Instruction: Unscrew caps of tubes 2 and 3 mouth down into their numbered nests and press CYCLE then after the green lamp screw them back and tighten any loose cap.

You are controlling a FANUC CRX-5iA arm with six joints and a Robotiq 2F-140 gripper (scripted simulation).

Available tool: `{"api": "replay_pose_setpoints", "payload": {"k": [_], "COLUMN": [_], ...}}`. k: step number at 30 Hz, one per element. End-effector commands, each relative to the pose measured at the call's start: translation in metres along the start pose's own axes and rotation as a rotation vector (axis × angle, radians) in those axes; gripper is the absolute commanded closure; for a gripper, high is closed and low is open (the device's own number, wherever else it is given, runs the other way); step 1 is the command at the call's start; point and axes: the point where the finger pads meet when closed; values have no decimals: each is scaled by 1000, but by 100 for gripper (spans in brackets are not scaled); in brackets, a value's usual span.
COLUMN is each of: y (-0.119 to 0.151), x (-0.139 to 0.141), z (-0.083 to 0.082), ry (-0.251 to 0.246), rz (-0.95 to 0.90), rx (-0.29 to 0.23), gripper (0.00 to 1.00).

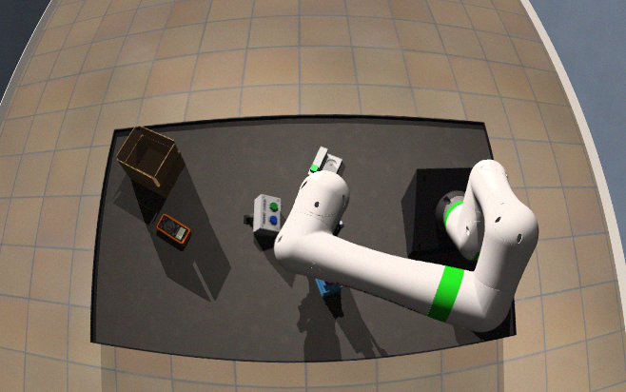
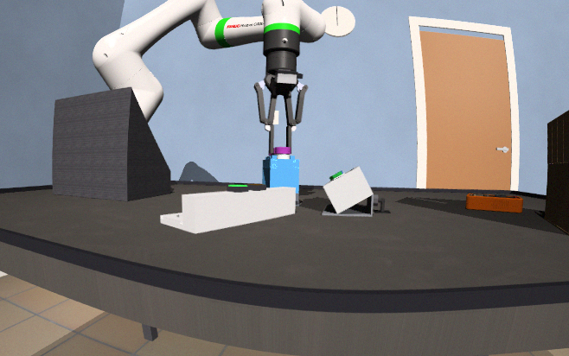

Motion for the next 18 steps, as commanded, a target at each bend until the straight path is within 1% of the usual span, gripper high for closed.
{"api": "replay_pose_setpoints", "payload": {"k": [1, 3, 9, 15, 16, 18], "y": [0, 0, 0, 0, 0, 0], "x": [-1, -1, -1, -1, 0, -1], "z": [-1, -1, 0, 0, 0, 0], "ry": [7, 7, 5, 5, 5, 5], "rz": [265, 265, 562, 562, 562, 562], "rx": [16, 16, 17, 17, 17, 17], "gripper": [70, 70, 70, 70, 59, 59]}}
Point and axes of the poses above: the point where the finger pads meet when closed, its own z axis out along the fingers, its own x axis across the jaws, y = z × x, and after that the axes turned 8 degrees about z, right-handed
